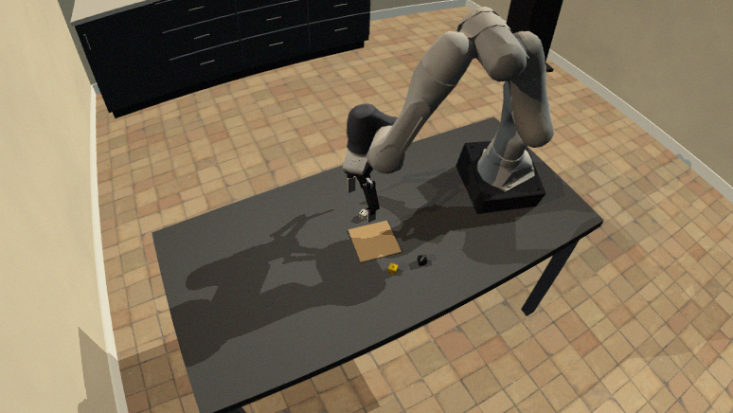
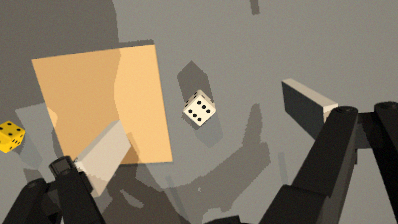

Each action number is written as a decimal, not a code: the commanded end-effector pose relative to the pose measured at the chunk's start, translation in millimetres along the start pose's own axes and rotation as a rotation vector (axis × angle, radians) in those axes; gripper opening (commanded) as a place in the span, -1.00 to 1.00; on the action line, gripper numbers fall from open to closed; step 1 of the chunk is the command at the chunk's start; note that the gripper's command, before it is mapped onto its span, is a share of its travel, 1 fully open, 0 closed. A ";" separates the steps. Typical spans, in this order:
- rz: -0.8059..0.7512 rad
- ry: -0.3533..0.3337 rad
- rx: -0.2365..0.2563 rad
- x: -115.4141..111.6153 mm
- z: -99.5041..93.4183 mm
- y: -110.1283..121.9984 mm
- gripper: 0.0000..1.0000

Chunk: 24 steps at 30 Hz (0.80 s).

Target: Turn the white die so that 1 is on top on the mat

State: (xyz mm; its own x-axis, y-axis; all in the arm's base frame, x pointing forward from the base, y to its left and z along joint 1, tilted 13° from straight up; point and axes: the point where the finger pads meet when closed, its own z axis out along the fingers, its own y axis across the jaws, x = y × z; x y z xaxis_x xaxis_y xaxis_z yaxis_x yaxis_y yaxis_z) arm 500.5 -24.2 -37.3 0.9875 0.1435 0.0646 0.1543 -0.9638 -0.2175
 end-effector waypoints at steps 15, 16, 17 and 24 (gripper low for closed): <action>-0.005 0.003 -0.001 1.4 0.1 0.8 1.00; -0.005 0.003 -0.001 1.4 0.1 0.8 1.00; -0.005 0.003 -0.001 1.4 0.1 0.8 1.00; -0.005 0.003 -0.001 1.8 0.1 -3.2 1.00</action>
State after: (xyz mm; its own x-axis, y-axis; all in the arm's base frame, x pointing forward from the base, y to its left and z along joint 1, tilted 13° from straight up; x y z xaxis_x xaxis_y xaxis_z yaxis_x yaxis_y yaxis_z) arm 500.8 -23.7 -37.2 0.9873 0.1445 0.0653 0.1554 -0.9637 -0.2173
